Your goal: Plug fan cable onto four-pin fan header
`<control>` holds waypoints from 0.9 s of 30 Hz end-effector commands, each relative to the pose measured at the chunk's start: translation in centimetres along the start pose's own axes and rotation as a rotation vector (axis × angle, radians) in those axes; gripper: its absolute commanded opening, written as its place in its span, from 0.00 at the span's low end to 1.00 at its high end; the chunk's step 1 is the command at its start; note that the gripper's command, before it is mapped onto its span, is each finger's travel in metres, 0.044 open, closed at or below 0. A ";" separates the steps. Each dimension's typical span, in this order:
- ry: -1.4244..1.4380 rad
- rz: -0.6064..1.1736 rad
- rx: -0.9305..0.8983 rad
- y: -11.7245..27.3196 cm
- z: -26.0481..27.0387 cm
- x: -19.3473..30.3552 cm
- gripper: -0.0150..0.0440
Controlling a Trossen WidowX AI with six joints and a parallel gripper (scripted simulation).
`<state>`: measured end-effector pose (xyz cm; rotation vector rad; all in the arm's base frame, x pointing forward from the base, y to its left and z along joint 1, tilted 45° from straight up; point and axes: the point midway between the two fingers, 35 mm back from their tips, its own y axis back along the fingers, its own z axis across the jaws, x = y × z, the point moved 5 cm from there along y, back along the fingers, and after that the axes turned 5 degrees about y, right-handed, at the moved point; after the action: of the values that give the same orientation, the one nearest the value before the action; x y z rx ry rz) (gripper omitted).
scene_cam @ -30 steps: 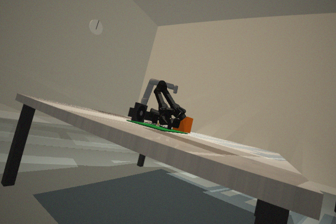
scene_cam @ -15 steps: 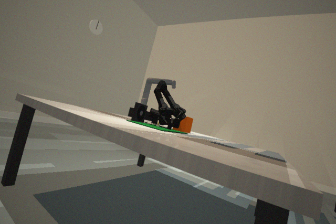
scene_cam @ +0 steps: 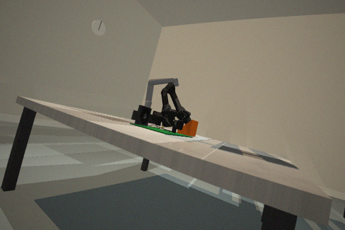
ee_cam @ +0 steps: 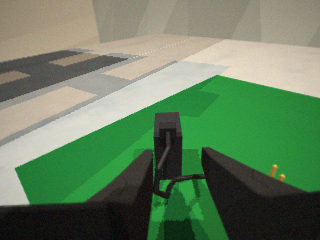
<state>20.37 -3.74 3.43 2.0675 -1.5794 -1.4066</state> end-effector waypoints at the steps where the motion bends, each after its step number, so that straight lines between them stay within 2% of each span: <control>1: 0.012 -0.002 0.007 1.0 -0.5 -0.3 0.49; 27: 0.010 -0.008 0.018 7.7 0.1 -3.8 0.49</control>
<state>15.77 -3.97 9.51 2.0766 -1.5823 -1.4064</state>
